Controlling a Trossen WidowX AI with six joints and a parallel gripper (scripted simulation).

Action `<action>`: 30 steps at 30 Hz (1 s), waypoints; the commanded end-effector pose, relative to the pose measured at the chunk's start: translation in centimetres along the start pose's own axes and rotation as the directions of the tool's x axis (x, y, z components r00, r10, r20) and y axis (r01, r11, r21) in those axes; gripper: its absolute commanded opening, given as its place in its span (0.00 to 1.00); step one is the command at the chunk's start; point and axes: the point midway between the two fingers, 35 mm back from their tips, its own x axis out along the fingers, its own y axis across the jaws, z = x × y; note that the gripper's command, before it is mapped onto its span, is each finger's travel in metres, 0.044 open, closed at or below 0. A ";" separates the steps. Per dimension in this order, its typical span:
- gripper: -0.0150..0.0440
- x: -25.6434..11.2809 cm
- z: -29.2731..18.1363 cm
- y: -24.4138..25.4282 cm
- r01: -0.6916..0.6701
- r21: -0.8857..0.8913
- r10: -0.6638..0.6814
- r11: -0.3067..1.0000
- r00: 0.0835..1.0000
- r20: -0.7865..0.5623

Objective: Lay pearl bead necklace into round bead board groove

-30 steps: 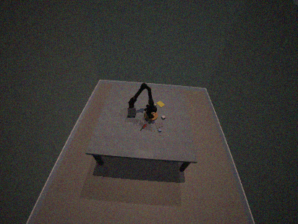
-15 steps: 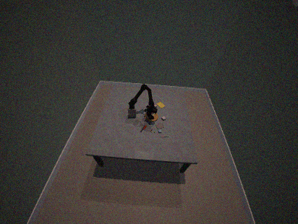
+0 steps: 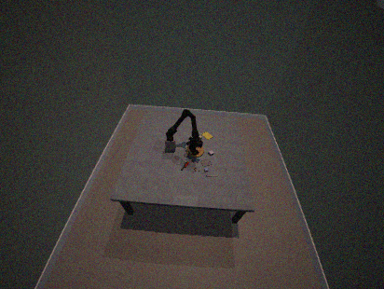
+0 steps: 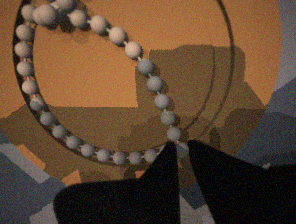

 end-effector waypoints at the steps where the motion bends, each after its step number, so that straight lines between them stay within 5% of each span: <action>1: 0.25 0.6 -0.2 0.0 -0.005 0.004 0.005 1.000 1.000 -0.005; 7: 0.25 0.8 -0.2 0.0 -0.005 0.004 0.005 1.000 1.000 -0.005; 24: 1.00 0.1 -0.2 0.0 -0.003 0.007 0.003 1.000 1.000 -0.004; 30: 1.00 -0.1 -0.2 0.0 -0.005 0.004 0.005 1.000 1.000 -0.005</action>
